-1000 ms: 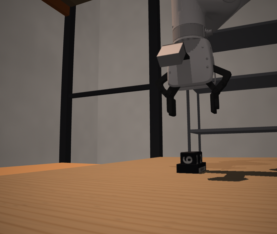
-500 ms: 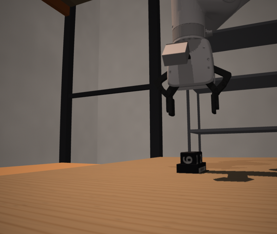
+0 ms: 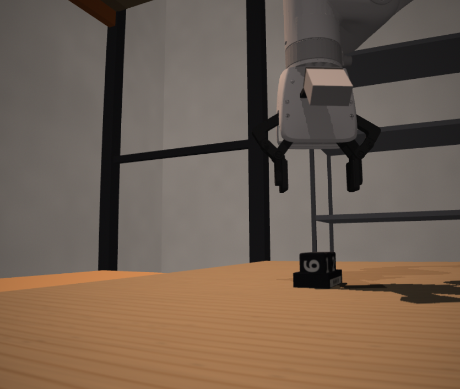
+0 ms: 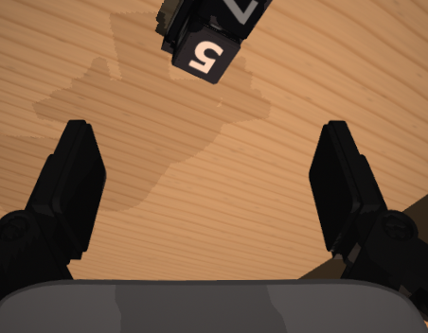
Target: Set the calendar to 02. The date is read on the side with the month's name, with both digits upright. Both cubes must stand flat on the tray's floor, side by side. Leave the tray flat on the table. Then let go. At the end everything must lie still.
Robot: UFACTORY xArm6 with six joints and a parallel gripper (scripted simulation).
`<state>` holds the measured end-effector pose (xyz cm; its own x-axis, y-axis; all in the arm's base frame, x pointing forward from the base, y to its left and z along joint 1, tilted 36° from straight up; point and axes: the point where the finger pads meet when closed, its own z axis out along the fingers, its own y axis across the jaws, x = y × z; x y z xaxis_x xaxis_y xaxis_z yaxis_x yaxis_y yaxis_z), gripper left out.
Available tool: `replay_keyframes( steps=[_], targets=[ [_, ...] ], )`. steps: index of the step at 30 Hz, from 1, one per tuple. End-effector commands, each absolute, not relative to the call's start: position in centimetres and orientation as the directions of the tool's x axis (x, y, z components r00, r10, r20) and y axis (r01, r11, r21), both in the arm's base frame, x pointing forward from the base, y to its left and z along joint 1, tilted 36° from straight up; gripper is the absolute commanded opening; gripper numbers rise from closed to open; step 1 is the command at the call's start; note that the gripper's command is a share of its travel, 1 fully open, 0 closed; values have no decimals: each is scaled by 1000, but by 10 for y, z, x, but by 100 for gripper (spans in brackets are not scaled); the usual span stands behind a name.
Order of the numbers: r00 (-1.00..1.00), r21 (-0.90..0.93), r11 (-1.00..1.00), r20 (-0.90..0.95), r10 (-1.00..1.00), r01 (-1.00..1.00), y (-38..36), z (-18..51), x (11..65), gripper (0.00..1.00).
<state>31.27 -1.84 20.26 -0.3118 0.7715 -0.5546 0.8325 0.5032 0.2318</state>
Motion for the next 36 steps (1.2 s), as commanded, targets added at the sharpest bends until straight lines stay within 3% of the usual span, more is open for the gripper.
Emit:
replay_keyframes(
  steps=[1, 18, 36],
  targets=[
    [-449, 144, 625, -576, 683, 767, -17, 203, 314, 100],
    [-764, -152, 878, -574, 296, 455, -13, 199, 315, 100],
    [-888, -406, 913, -432, -156, 37, -9, 196, 316, 100]
  ],
)
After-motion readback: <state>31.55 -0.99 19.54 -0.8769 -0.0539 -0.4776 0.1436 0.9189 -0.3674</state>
